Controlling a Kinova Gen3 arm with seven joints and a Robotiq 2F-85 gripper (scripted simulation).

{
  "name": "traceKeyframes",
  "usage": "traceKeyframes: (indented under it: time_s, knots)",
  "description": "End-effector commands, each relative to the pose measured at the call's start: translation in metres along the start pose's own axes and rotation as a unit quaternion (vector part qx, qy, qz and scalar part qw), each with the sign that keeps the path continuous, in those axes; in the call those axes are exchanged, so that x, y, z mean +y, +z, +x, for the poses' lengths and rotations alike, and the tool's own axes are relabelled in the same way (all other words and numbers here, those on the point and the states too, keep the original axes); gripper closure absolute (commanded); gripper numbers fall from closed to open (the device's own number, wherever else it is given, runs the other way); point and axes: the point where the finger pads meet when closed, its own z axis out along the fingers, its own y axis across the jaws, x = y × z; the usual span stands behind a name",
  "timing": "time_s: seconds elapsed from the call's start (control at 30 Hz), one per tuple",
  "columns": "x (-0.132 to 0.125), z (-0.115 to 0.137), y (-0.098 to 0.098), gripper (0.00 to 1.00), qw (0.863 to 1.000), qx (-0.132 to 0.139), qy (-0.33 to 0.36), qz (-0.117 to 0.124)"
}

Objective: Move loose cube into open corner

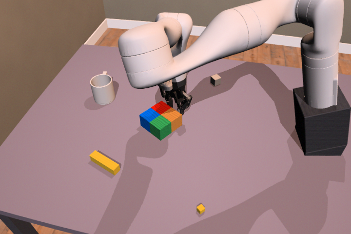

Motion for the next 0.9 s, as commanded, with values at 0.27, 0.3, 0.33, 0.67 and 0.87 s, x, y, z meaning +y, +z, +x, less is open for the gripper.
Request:
traceKeyframes:
  time_s: [0.27,0.3,0.33,0.67,0.87]
  knots:
    - [0.0036,0.0052,-0.0003,0.47,1.000,-0.001,0.002,-0.004]
    - [0.0036,0.0053,-0.0003,0.47,1.000,-0.001,0.002,-0.004]
    - [0.0036,0.0053,-0.0003,0.47,1.000,-0.001,0.002,-0.004]
    - [0.0036,0.0053,-0.0003,0.47,1.000,-0.001,0.002,-0.004]
    - [0.0036,0.0053,-0.0003,0.47,1.000,-0.001,0.002,-0.004]
